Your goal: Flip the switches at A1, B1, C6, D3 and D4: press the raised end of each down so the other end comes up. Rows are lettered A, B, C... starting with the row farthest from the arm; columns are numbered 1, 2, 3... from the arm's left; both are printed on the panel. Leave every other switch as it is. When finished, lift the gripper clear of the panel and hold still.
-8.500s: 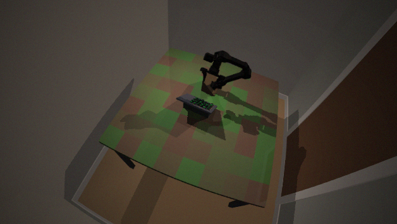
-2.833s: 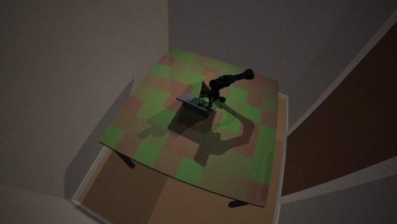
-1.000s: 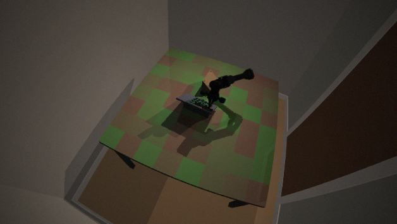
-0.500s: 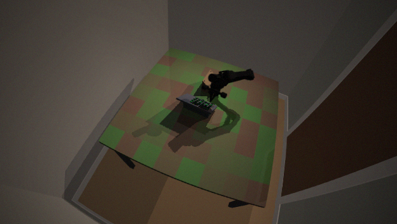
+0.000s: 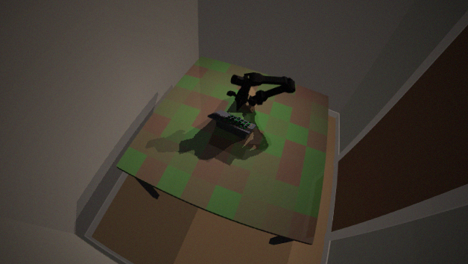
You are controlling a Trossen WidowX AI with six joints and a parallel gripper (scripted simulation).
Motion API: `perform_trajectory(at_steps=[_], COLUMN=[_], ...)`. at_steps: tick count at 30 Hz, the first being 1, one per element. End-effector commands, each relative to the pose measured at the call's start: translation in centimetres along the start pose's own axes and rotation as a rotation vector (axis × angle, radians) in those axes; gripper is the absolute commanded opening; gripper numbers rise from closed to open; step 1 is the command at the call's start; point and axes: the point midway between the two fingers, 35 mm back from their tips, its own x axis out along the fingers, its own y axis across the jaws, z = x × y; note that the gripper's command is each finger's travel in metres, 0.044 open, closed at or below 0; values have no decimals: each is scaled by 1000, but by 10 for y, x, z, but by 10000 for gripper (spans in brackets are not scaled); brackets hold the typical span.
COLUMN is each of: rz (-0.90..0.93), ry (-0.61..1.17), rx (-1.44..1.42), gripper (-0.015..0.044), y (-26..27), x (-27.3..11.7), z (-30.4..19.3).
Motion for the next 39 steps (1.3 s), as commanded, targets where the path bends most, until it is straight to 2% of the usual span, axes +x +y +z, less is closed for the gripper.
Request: perform_trajectory(at_steps=[1, 6, 11, 39], rz=[13, 14, 15, 16], ry=[-1, 0, 23, 22], rx=[8, 8, 7, 6], gripper=[0, 0, 0, 0], y=[-37, -39, -38, -37], x=[1, 3, 36, 60], z=[-23, -24, -23, -23])
